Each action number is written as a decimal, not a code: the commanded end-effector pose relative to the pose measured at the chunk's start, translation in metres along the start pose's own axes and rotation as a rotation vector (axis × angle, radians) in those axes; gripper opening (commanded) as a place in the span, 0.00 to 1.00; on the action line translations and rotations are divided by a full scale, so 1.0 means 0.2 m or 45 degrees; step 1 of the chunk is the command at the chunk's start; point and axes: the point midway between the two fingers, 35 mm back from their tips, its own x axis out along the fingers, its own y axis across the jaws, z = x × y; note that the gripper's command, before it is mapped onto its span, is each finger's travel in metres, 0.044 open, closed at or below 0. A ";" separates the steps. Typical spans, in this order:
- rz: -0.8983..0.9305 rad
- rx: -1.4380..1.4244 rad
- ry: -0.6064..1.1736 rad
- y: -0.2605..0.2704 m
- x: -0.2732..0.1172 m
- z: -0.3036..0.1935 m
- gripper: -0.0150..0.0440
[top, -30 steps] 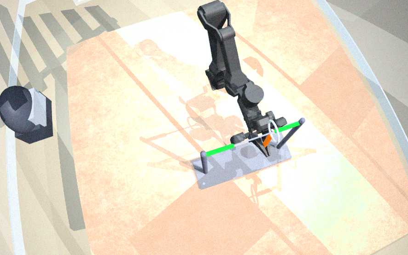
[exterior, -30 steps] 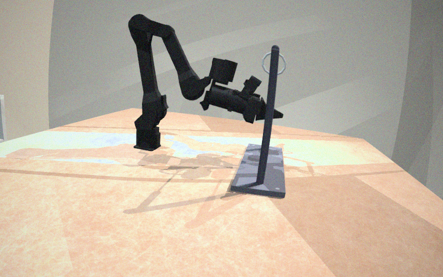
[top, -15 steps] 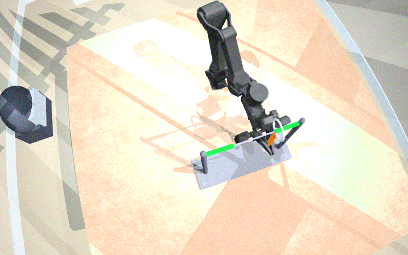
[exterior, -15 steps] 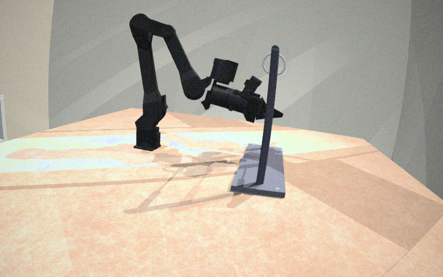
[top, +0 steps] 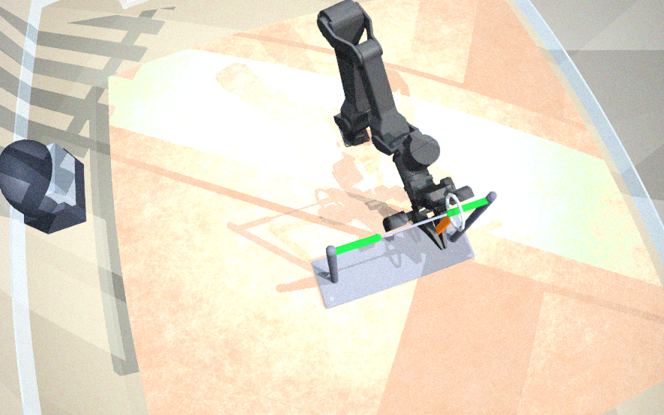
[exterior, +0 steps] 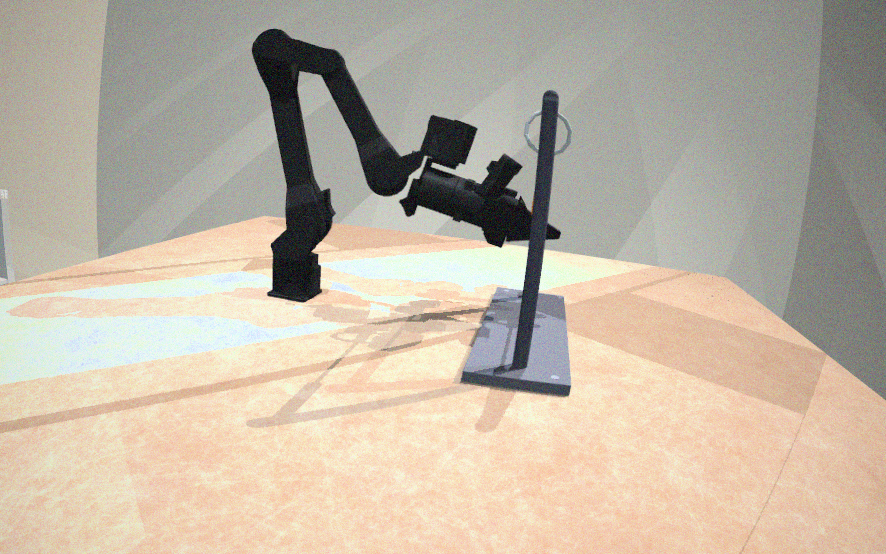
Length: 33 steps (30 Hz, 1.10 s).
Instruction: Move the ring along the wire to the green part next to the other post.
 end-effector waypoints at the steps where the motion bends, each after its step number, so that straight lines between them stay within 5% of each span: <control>1: -0.004 0.003 0.020 0.00 0.00 -0.04 0.00; 23: -0.003 0.004 0.046 0.01 -0.01 -0.08 0.00; 33: 0.002 0.000 0.045 0.01 -0.01 -0.08 0.44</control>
